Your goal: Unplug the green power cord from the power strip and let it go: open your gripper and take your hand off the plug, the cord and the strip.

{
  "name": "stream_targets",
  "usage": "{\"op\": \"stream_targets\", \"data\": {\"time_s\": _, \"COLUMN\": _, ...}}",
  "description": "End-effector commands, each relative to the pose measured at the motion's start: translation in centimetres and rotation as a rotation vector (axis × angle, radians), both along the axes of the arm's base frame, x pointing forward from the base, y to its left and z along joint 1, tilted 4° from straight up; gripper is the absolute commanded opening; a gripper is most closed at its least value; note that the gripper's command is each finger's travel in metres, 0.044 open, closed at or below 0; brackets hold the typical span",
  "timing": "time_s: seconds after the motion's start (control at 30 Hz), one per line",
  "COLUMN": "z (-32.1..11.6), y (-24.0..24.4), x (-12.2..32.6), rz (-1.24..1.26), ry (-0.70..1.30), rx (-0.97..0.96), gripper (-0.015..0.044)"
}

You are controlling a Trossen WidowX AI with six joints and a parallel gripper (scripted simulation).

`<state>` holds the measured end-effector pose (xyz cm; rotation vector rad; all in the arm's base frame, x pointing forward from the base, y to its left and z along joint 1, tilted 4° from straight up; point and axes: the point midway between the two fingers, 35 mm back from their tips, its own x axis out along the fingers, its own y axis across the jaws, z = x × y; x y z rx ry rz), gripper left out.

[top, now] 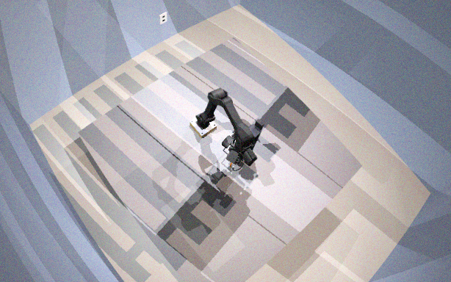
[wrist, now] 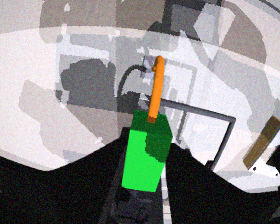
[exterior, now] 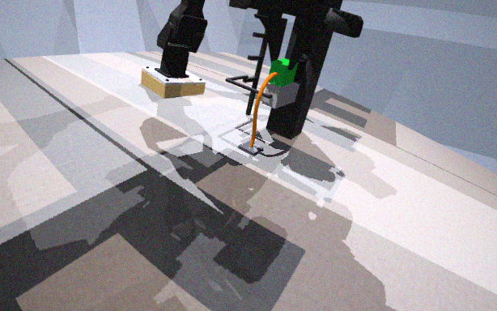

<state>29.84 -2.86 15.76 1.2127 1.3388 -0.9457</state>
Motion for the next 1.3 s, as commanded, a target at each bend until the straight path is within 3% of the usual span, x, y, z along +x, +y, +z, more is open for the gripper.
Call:
{"op": "stream_targets", "data": {"time_s": 0.0, "z": 0.3, "y": -4.1, "x": 0.4, "rz": -0.06, "ry": -0.018, "rx": -0.099, "gripper": 0.0}}
{"op": "stream_targets", "data": {"time_s": 0.2, "z": 0.4, "y": -5.1, "x": 0.3, "rz": -0.061, "ry": -0.018, "rx": -0.101, "gripper": 0.0}}
{"op": "stream_targets", "data": {"time_s": 0.4, "z": 0.1, "y": -4.1, "x": 0.0, "rz": -0.052, "ry": -0.006, "rx": -0.095, "gripper": 0.0158}}
{"op": "stream_targets", "data": {"time_s": 1.27, "z": 1.1, "y": -3.0, "x": 0.0, "rz": -0.062, "ry": -0.016, "rx": -0.099, "gripper": 0.016}}
